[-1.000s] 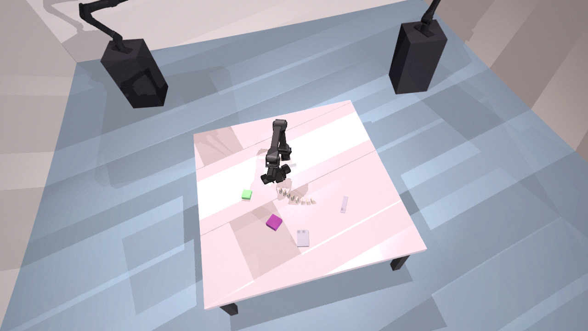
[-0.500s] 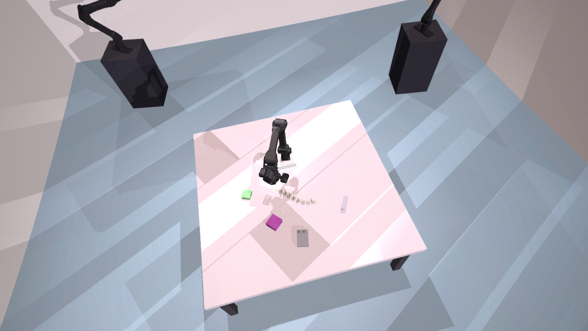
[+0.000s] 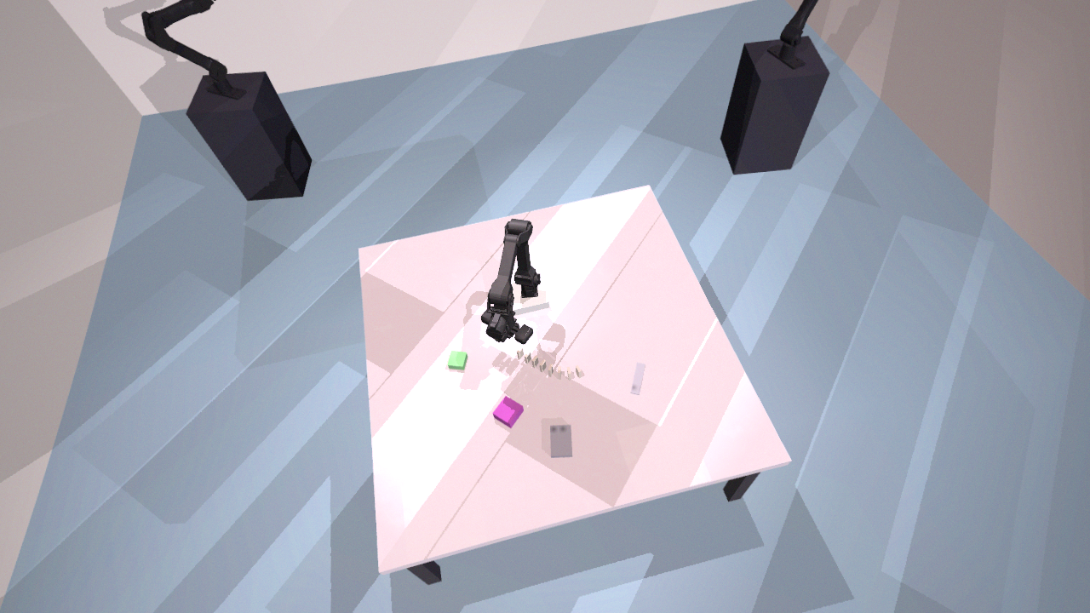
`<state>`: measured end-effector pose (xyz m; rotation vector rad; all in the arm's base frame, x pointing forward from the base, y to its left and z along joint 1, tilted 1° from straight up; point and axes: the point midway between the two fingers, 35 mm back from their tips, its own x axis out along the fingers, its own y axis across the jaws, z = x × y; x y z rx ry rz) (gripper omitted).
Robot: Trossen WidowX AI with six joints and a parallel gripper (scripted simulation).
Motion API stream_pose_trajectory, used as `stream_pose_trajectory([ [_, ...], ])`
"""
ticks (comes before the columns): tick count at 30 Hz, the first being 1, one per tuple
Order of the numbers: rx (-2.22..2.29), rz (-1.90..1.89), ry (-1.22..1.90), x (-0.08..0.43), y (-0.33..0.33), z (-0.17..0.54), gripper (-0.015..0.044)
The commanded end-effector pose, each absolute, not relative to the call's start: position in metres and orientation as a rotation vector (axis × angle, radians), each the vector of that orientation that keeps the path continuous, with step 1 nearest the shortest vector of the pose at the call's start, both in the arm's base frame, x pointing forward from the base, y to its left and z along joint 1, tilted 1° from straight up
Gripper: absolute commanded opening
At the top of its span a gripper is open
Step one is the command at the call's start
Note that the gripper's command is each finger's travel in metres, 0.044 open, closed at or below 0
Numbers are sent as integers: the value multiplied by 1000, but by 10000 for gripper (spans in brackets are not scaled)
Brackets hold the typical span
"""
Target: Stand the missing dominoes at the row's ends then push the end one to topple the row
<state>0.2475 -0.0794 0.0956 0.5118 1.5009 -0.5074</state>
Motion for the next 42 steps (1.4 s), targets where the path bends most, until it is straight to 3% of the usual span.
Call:
stream_pose_trajectory([
  [1, 516, -515, 1497, 248, -80, 95, 0],
  [34, 516, -515, 1497, 248, -80, 95, 0],
  [42, 516, -515, 1498, 247, -78, 15, 0],
])
